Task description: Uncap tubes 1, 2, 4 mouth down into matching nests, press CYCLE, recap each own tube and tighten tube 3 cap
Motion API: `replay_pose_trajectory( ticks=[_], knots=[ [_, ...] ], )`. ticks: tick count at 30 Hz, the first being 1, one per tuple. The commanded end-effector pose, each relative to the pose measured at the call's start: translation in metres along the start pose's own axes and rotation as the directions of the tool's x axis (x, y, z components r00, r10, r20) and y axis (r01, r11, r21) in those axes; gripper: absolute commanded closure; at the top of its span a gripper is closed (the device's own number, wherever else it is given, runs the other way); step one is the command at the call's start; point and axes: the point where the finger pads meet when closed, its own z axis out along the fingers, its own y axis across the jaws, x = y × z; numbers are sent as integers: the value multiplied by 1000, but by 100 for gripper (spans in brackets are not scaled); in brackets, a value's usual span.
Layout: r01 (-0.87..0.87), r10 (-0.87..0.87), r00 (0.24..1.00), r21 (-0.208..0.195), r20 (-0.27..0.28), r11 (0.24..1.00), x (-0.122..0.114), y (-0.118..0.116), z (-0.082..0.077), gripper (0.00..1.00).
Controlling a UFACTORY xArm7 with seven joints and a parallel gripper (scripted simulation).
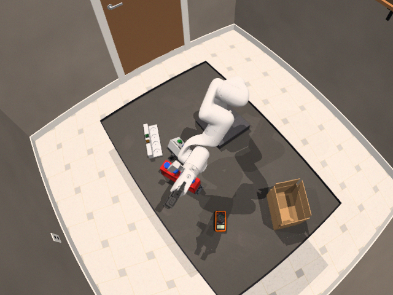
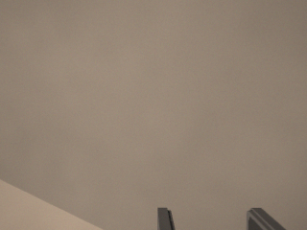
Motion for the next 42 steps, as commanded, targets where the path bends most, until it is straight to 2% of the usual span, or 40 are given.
replay_pose_trajectory(
  ticks=[1,27,28,31,35,38,42],
  knots=[
    [-1,1,1000,4,-2,1000,1,-2,0,54],
    [-1,1,1000,4,-2,1000,1,-2,0,54],
    [10,-10,1000,6,10,1000,4,3,-5,54],
    [-26,26,1000,-86,-4,996,11,15,1,54],
    [-28,27,1000,-90,-5,996,16,23,7,54],
    [-54,53,999,-184,-6,982,22,37,8,54],
    [-53,53,999,-184,-6,982,28,49,9,54]
  ],
)
